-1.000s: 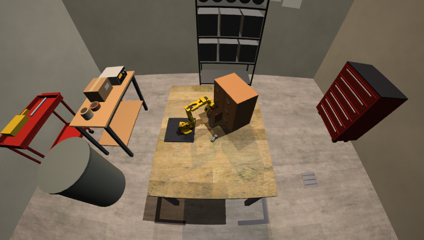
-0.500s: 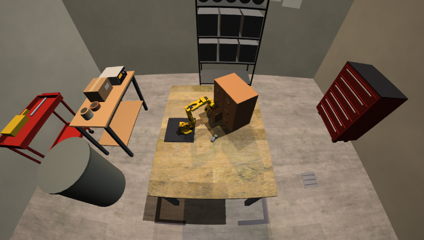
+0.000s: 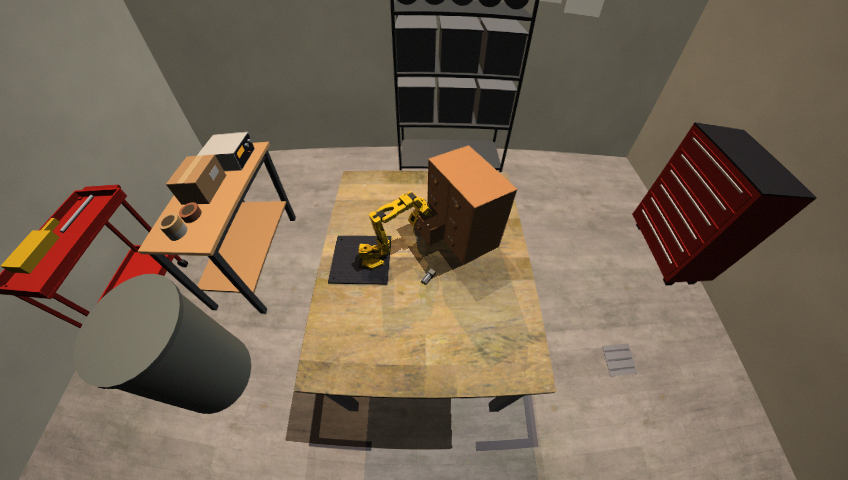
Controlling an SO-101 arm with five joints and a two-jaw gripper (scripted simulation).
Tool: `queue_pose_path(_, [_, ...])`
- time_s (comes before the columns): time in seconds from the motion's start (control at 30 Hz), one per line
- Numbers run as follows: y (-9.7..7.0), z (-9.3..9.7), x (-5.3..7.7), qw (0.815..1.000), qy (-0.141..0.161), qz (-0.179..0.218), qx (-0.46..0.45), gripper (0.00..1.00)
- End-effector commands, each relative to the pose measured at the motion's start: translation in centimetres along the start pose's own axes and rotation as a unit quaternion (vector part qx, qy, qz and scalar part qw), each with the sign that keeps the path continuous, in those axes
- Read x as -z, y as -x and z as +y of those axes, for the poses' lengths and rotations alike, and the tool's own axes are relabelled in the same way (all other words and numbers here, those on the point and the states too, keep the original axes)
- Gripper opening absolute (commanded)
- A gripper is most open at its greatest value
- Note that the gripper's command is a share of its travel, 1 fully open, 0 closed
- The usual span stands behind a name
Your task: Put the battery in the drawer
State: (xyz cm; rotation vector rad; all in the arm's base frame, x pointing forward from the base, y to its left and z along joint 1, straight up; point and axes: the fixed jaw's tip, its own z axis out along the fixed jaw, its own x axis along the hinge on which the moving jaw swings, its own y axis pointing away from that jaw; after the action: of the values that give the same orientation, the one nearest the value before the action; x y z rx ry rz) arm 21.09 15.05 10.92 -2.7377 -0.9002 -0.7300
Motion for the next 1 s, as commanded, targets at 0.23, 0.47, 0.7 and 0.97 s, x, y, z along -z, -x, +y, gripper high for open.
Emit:
queue_pose_path(0.23, [0.19, -0.01, 0.03, 1.0, -0.001, 0.0, 0.003, 0.14])
queue_pose_path(0.47, [0.19, -0.01, 0.03, 1.0, -0.001, 0.0, 0.003, 0.17])
queue_pose_path(0.7, [0.19, -0.01, 0.03, 1.0, -0.001, 0.0, 0.003, 0.21])
queue_pose_path(0.97, [-0.04, -0.01, 0.38, 1.0, -0.001, 0.0, 0.001, 0.23])
